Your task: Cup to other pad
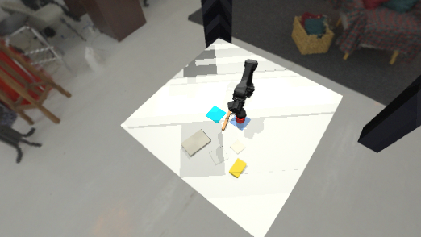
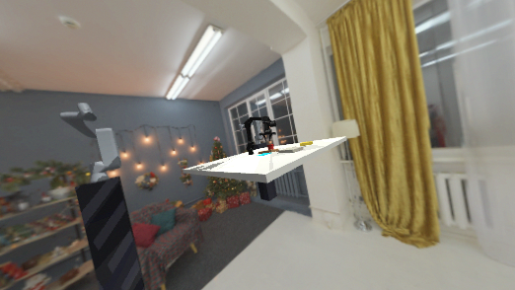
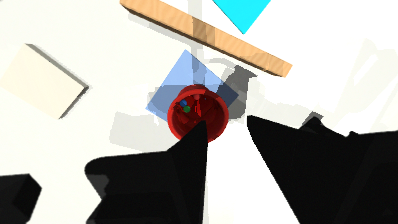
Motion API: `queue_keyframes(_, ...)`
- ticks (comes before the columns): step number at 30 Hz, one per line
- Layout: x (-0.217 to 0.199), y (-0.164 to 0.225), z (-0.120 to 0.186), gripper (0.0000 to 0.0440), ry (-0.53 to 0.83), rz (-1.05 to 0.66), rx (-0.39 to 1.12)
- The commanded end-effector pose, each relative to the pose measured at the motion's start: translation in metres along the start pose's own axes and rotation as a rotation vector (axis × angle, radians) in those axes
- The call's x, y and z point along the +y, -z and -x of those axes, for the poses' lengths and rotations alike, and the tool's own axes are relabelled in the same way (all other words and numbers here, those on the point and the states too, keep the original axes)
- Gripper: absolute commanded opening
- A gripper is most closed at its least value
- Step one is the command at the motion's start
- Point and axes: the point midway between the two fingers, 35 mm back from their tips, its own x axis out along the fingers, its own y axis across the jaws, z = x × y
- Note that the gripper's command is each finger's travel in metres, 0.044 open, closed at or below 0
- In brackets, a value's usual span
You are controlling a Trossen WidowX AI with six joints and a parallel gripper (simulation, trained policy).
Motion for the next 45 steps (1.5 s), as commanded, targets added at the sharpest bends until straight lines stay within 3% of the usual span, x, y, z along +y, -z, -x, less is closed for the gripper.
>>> queue_keyframes(1, -0.002, 0.002, -0.014, 0.0176, 0.038, -0.009, 0.009)
queue_keyframes(26, 0.000, 0.010, -0.090, 0.0176, 0.117, 0.066, 0.032)
queue_keyframes(34, 0.001, 0.008, -0.103, 0.0010, 0.104, 0.121, 0.019)
queue_keyframes(45, 0.005, 0.003, -0.093, 0.0000, 0.059, 0.110, -0.002)
